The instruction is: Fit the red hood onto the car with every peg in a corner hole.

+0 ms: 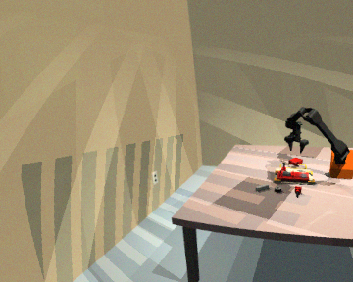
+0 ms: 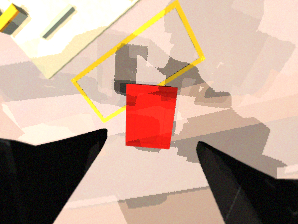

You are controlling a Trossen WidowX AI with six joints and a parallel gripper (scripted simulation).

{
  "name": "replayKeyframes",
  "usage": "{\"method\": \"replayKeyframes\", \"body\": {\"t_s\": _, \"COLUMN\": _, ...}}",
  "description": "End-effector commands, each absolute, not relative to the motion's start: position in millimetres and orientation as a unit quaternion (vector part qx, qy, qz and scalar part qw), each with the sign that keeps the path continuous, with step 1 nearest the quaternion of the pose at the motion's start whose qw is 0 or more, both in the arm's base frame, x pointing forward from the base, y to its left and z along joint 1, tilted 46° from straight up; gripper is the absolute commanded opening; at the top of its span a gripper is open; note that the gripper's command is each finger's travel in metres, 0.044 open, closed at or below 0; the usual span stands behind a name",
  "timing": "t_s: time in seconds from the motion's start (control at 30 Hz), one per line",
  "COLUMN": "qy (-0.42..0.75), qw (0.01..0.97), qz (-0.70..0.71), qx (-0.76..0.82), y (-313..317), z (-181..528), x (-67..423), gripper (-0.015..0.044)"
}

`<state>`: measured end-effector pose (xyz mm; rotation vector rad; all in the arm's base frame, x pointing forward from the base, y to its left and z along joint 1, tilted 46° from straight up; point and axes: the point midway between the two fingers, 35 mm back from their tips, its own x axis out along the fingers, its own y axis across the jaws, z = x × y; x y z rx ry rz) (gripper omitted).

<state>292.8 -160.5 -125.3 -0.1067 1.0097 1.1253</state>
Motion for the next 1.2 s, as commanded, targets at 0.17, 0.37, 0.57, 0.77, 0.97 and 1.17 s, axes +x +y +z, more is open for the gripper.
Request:
{"method": "replayKeyframes", "body": {"t_s": 0.17, "qy": 0.443, "qw": 0.723, "qz": 0.526, "qx": -0.066, "y": -157.2, "z": -128.4, "x": 289.8, "gripper": 0.0440}}
{"method": "replayKeyframes", "body": {"t_s": 0.37, "qy": 0.443, "qw": 0.723, "qz": 0.526, "qx": -0.066, "y": -155.0, "z": -130.6, "x": 290.2, "gripper": 0.0440}}
{"method": "replayKeyframes", "body": {"t_s": 0.57, "qy": 0.443, "qw": 0.723, "qz": 0.526, "qx": -0.066, "y": -152.5, "z": -133.1, "x": 290.6, "gripper": 0.0440}}
{"method": "replayKeyframes", "body": {"t_s": 0.77, "qy": 0.443, "qw": 0.723, "qz": 0.526, "qx": -0.066, "y": -150.0, "z": -135.6, "x": 291.0, "gripper": 0.0440}}
{"method": "replayKeyframes", "body": {"t_s": 0.97, "qy": 0.443, "qw": 0.723, "qz": 0.526, "qx": -0.066, "y": -147.5, "z": -138.0, "x": 291.4, "gripper": 0.0440}}
{"method": "replayKeyframes", "body": {"t_s": 1.17, "qy": 0.443, "qw": 0.723, "qz": 0.526, "qx": -0.066, "y": -145.0, "z": -140.4, "x": 291.7, "gripper": 0.0440}}
